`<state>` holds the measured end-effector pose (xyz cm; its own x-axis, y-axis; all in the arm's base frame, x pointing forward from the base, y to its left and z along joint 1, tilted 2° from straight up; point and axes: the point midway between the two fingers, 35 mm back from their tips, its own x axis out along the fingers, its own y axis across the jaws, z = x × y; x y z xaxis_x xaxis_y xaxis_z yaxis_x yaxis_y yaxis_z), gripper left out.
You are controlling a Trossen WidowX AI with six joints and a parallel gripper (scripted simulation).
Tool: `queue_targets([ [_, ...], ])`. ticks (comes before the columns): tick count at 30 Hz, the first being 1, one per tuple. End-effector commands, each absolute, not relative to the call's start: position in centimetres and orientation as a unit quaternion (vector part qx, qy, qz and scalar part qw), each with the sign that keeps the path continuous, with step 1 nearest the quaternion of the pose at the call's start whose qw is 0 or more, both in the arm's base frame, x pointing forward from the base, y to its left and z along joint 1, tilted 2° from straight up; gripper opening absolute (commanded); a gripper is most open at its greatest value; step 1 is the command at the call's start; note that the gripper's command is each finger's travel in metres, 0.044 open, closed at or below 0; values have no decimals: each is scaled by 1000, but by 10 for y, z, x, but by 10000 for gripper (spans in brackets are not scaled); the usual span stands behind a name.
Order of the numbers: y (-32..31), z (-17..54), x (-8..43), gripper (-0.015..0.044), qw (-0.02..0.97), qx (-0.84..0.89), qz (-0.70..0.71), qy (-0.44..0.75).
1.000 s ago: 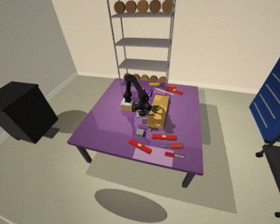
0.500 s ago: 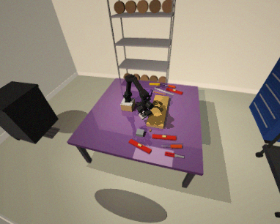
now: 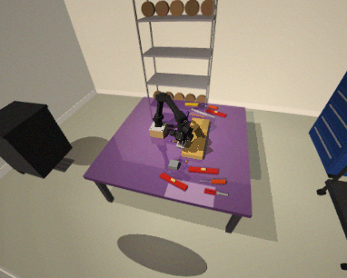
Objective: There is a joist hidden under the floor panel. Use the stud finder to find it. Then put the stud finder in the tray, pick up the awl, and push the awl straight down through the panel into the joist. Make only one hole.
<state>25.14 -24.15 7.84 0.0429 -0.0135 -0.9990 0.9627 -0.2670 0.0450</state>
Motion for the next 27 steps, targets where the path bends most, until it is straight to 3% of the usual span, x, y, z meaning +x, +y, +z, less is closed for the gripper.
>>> queue_targets([
  [1, -243, 82, 262, 0, 496, 542, -513, 445],
  [27, -245, 92, 310, 0, 740, 248, -237, 578],
])
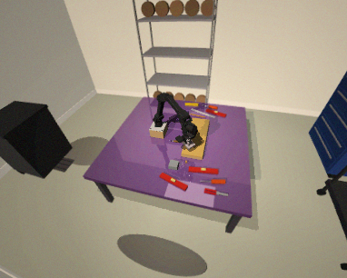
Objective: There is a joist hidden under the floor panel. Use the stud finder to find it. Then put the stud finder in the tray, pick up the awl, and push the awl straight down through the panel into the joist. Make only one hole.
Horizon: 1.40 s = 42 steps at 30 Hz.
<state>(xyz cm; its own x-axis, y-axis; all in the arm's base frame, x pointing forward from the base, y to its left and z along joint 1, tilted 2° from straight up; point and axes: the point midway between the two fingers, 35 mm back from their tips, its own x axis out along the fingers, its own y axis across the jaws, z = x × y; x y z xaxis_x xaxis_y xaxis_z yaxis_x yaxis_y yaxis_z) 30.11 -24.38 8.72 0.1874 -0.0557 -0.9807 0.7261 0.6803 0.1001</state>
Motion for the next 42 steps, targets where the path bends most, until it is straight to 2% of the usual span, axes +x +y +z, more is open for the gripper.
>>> queue_targets([
  [1, -245, 93, 312, 0, 746, 235, -226, 581],
  [16, -243, 100, 338, 0, 806, 27, -67, 588],
  [42, -246, 53, 341, 0, 807, 21, -63, 587],
])
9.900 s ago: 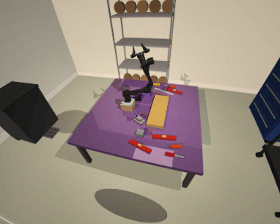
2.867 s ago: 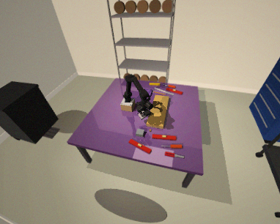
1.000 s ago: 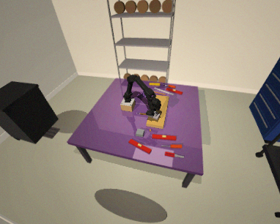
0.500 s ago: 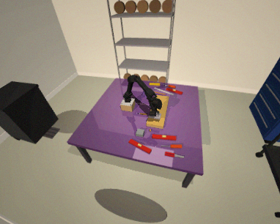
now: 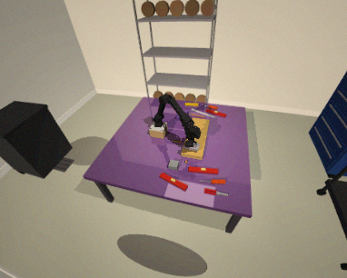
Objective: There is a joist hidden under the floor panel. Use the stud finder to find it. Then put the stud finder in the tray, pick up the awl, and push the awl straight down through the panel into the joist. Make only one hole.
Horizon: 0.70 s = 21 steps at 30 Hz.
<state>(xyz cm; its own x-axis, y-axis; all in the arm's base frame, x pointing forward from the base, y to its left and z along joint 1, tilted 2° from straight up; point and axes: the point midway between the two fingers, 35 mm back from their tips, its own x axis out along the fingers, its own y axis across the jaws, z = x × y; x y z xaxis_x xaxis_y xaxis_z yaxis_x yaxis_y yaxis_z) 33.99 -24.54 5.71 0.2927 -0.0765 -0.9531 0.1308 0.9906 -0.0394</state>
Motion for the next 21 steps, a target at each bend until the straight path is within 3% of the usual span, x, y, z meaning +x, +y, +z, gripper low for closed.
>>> queue_targets([
  [1, -246, 50, 341, 0, 807, 21, -62, 587],
  [21, -246, 22, 341, 0, 807, 21, -62, 587],
])
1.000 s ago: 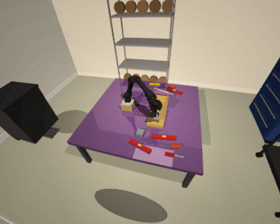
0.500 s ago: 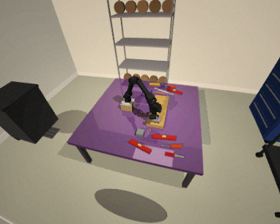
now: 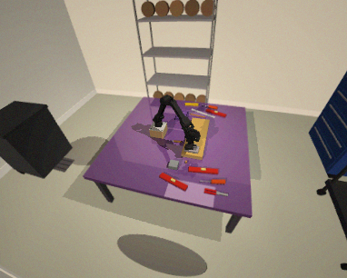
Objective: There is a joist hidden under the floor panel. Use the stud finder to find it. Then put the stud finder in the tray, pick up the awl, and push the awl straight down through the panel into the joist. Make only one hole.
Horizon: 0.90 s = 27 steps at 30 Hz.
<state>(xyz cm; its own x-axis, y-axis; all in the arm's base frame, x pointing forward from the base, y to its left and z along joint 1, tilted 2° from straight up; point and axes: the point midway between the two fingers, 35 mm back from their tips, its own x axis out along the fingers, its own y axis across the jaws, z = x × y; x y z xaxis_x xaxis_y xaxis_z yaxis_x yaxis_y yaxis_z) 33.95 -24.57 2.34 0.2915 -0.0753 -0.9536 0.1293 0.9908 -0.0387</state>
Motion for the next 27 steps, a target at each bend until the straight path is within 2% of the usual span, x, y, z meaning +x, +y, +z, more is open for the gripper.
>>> queue_targets([
  [1, -246, 21, 341, 0, 807, 21, -62, 587],
  [27, -164, 18, 352, 0, 807, 23, -60, 587],
])
